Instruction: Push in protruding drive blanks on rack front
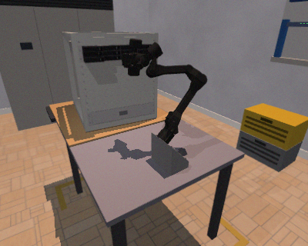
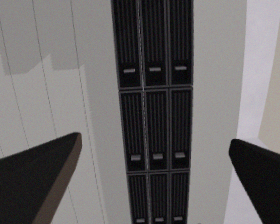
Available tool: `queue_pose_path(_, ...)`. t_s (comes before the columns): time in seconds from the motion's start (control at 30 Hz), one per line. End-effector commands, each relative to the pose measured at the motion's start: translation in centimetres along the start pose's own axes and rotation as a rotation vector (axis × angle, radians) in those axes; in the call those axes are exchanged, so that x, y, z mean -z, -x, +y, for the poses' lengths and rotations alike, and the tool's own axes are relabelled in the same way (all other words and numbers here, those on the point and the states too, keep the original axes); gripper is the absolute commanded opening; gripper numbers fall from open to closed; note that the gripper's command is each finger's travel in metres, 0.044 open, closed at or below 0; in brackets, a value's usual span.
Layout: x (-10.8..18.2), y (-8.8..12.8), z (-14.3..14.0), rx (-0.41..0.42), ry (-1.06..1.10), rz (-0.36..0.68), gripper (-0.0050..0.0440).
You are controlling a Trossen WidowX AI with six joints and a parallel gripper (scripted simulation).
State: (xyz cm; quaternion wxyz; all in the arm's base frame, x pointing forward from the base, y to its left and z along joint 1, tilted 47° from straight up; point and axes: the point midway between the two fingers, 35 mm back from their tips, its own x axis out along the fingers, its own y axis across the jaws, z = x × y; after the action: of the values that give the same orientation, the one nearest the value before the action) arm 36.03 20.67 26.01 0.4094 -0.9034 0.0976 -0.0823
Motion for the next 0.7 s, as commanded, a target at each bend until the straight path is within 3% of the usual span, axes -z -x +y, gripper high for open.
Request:
queue_pose_path(0.0, 0.0, 0.2, -0.8, 0.005, 0.015, 0.015, 0.0440)
queue_pose_path(0.67, -1.1, 1.0, -0.9, -0.006, 0.106, 0.019, 0.0440)
